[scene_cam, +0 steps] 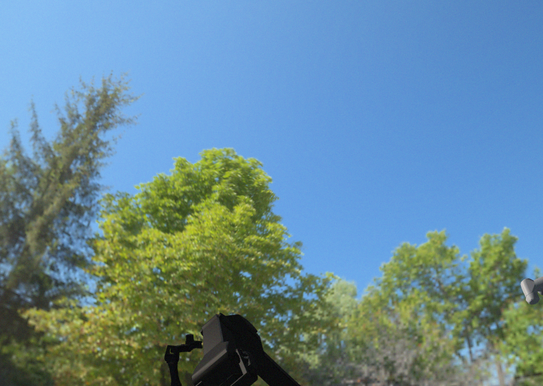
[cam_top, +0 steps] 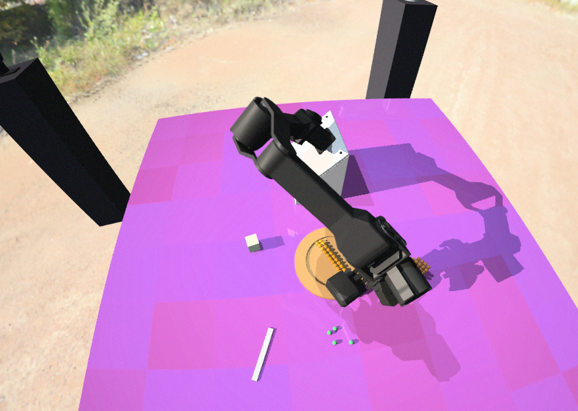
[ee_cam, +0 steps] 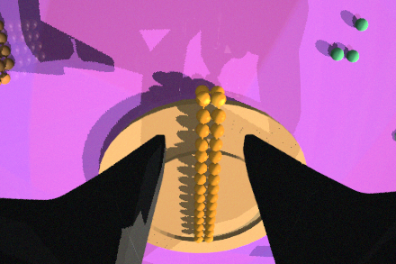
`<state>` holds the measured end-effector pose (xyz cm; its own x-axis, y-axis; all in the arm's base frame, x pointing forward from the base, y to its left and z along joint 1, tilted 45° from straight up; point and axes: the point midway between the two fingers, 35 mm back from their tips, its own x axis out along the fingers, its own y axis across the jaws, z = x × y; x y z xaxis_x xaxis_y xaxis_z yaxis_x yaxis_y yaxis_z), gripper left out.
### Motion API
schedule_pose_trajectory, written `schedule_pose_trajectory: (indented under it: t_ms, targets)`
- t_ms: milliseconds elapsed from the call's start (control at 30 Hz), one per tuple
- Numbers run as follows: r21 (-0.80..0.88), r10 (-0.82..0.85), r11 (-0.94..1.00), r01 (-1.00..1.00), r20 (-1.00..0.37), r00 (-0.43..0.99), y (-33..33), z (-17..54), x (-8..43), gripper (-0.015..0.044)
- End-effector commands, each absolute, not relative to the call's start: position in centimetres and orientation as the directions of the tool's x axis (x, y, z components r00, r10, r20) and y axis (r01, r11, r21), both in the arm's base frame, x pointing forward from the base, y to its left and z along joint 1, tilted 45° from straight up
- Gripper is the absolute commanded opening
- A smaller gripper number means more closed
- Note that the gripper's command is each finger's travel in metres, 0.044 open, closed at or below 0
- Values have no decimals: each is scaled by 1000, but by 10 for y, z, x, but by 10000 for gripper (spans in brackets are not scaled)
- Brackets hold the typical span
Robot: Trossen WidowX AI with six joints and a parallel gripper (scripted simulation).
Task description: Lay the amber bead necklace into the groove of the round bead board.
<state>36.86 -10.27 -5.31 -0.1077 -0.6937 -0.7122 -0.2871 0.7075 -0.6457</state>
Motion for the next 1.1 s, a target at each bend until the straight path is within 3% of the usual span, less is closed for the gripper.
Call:
schedule_pose_trajectory:
  t_ms: [0, 1000, 1067]
  targets:
    - [-642, -690, 712, -285, -715, -114, -111, -61, 367, 200]
    - [-642, -691, 711, -286, -714, -114, -129, -79, 364, 200]
    - [-641, -688, 714, -281, -718, -110, -127, -77, 366, 147]
